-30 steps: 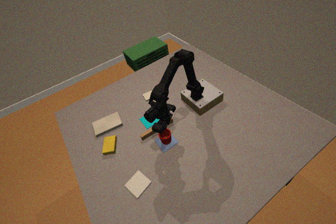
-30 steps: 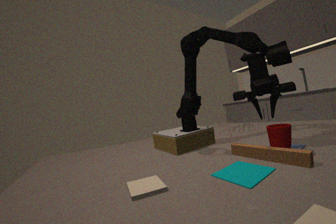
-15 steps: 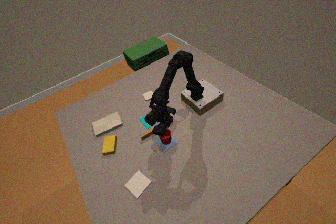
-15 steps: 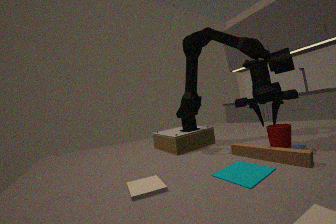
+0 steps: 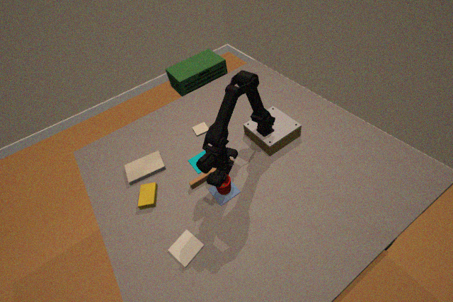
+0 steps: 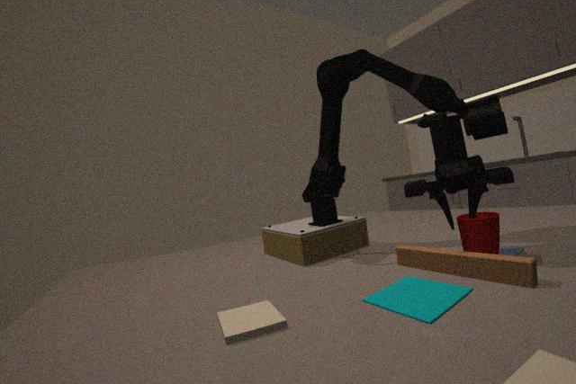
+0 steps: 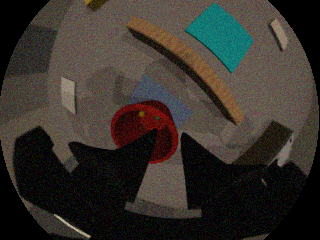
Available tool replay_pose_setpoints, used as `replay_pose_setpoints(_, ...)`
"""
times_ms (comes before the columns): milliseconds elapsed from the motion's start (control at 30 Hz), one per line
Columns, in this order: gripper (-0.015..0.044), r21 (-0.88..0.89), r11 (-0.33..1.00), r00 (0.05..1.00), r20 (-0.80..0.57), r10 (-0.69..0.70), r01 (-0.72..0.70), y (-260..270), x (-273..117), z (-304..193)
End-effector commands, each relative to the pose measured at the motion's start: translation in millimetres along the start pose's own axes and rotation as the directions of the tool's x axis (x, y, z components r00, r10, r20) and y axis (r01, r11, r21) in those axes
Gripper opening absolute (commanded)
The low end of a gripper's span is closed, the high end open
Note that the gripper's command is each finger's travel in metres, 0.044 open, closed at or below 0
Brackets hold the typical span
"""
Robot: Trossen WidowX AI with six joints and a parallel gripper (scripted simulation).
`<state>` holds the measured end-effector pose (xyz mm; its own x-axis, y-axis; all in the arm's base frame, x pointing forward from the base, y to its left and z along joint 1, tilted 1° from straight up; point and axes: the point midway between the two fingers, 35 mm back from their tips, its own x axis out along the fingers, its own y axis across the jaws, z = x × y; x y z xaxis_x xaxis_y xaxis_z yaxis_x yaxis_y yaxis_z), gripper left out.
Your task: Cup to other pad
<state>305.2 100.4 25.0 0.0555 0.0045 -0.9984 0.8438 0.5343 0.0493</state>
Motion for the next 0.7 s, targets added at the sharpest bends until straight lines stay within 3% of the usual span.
replay_pose_setpoints(0,0.0148,0.005,1.0,1.0,-0.001,-0.015,0.015,-3.0,11.8,-0.2)
replay_pose_setpoints(667,0.0148,0.005,1.0,1.0,-0.001,-0.015,0.015,-3.6,17.3,-0.3)
